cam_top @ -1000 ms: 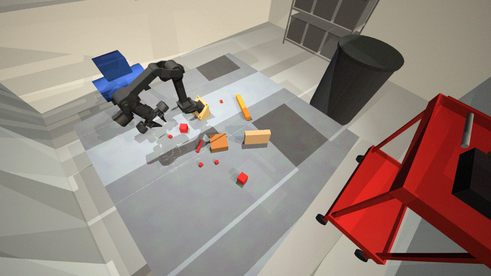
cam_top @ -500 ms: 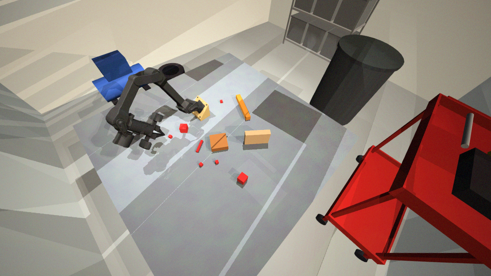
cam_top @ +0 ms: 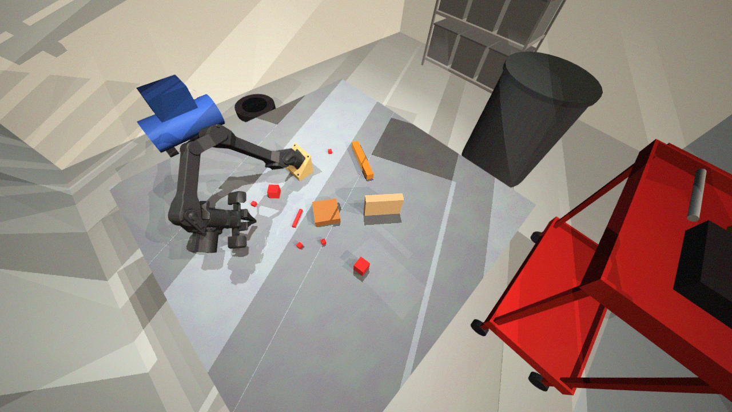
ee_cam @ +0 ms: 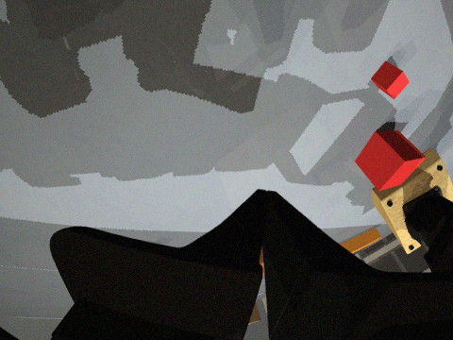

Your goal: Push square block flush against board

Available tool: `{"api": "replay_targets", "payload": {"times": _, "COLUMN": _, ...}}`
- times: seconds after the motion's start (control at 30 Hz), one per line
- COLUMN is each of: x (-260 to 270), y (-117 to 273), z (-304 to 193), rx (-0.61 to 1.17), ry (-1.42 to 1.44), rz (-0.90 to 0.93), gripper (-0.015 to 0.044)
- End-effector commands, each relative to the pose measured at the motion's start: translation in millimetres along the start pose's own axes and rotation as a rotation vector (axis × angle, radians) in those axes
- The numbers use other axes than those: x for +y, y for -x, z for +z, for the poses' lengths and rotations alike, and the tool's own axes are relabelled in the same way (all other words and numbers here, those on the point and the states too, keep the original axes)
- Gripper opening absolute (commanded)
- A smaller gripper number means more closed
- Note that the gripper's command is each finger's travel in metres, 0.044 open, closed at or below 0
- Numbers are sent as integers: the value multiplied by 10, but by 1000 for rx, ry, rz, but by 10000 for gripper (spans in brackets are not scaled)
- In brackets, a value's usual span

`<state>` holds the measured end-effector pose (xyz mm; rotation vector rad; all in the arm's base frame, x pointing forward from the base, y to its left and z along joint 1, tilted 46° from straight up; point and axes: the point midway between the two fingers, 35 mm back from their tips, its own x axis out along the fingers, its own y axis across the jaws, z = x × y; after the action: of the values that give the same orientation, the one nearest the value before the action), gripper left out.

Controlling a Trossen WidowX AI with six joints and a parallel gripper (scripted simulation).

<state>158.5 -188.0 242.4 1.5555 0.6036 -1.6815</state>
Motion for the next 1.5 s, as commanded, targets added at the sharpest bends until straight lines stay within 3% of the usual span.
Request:
{"api": "replay_targets", "payload": {"times": 0.0, "x": 188, "y": -38, "z": -156, "rx": -19, "ry": 96, "rz": -12, "gripper": 0}}
{"api": "replay_targets", "payload": {"times": 0.8, "x": 812, "y": -528, "z": -2016, "rx": -172, "ry": 809, "rz": -85, "gripper": 0}}
{"api": "replay_targets", "payload": {"times": 1.47, "x": 437, "y": -1022, "z": -3577, "rx": -338, "ry": 1255, "rz": -55, "gripper": 0}}
